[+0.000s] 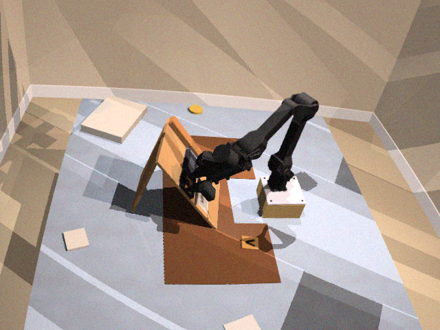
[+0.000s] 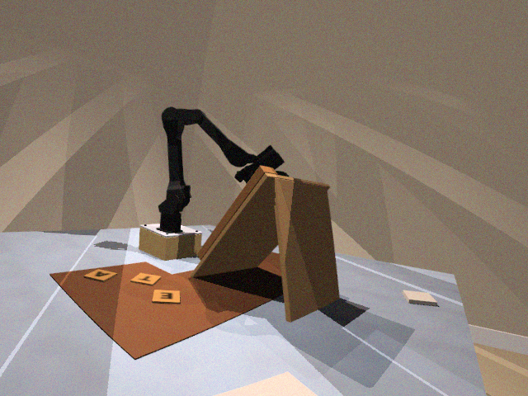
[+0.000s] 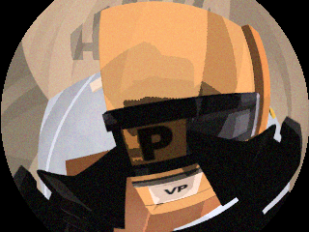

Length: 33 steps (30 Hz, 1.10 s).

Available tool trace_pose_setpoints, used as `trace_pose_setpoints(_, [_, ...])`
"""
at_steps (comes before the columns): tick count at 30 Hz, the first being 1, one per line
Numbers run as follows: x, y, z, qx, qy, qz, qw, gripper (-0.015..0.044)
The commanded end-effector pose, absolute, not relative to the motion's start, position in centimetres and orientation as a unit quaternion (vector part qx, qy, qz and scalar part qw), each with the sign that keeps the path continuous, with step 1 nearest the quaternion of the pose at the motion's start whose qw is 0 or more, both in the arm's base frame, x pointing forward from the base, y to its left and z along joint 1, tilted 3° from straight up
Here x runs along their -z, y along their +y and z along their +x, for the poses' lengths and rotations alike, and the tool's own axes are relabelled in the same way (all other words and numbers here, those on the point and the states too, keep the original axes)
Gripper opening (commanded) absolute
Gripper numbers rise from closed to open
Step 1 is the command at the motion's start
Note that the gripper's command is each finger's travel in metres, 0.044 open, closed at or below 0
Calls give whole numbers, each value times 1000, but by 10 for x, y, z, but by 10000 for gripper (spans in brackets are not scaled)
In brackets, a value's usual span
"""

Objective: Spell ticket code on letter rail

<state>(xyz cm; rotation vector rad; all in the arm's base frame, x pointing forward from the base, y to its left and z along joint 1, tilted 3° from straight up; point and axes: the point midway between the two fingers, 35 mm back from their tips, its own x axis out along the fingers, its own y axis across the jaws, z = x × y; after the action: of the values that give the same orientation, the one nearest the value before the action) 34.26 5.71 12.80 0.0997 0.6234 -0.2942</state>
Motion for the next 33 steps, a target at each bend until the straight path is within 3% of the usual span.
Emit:
trace_pose_setpoints(1, [-129, 54, 342, 142, 304, 48, 941, 0])
trace_pose_setpoints(33, [-129, 33, 335, 143, 304, 47, 941, 0])
